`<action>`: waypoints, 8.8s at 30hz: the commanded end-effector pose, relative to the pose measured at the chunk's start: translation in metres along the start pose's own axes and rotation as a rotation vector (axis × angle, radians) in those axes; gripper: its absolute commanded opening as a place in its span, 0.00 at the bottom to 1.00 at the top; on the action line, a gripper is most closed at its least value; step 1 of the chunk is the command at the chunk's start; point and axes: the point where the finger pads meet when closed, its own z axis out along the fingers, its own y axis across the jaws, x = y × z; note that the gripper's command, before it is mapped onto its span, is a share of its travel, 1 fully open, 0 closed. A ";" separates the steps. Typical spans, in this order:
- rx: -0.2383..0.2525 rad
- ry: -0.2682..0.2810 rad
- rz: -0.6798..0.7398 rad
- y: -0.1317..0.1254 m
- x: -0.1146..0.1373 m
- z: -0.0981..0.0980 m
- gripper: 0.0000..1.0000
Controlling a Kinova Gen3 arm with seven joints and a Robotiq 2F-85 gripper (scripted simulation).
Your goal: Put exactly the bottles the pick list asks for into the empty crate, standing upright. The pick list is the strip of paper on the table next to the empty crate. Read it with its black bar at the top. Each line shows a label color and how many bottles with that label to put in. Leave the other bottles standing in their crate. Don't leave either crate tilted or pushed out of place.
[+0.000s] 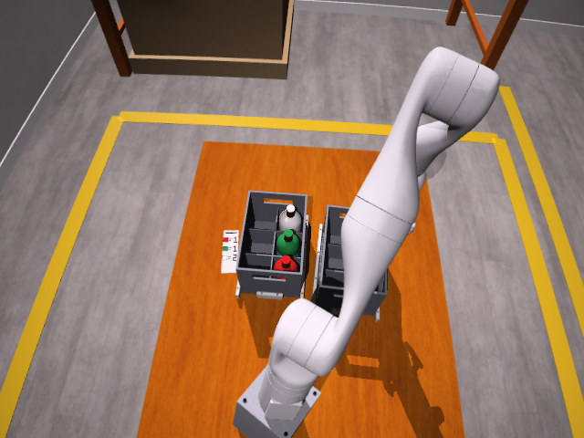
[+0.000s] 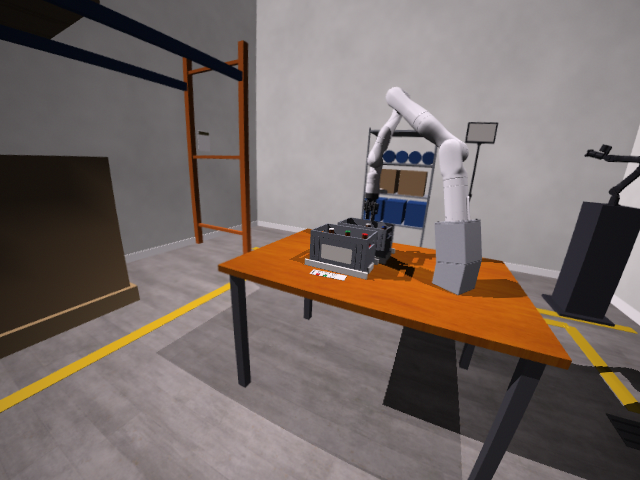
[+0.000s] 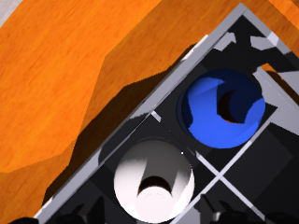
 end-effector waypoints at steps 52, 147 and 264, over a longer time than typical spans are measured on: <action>0.002 -0.001 0.000 -0.001 0.000 0.042 0.48; 0.002 -0.001 0.000 -0.001 0.000 0.012 0.10; 0.002 -0.001 0.000 0.010 -0.007 -0.137 0.10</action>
